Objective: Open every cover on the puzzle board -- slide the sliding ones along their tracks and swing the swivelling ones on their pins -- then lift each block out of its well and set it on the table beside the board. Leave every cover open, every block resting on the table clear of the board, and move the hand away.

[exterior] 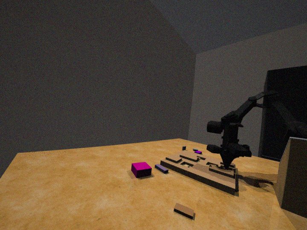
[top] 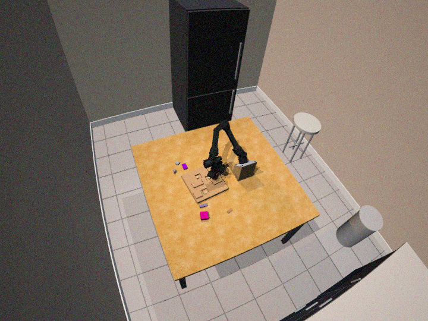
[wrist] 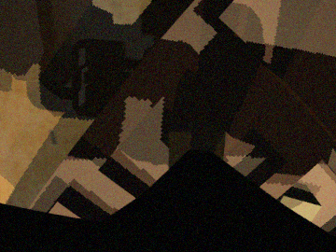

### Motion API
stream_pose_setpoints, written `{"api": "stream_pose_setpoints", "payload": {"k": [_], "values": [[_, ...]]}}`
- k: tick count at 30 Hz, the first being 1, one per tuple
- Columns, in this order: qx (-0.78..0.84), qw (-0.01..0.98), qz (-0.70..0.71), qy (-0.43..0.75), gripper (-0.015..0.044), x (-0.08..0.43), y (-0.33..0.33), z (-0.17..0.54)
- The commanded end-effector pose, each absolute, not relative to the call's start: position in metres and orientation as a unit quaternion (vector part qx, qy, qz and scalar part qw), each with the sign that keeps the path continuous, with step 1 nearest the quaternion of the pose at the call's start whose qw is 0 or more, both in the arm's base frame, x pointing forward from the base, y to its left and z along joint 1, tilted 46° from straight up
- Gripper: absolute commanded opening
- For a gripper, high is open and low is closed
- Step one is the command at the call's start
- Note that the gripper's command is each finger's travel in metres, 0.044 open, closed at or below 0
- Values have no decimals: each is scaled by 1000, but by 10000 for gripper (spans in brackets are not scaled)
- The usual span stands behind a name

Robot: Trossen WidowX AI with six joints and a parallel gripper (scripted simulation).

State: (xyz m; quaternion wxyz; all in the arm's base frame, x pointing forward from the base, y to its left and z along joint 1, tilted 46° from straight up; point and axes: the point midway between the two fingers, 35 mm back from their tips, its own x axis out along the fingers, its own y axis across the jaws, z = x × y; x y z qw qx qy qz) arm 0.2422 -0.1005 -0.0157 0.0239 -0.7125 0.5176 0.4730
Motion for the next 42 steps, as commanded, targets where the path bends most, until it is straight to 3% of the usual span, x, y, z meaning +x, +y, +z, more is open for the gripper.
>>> {"api": "stream_pose_setpoints", "payload": {"k": [1, 42], "values": [[-712, 20, 474, 517, 0, 241, -101, -16], [-712, 20, 474, 517, 0, 243, -106, -16]]}}
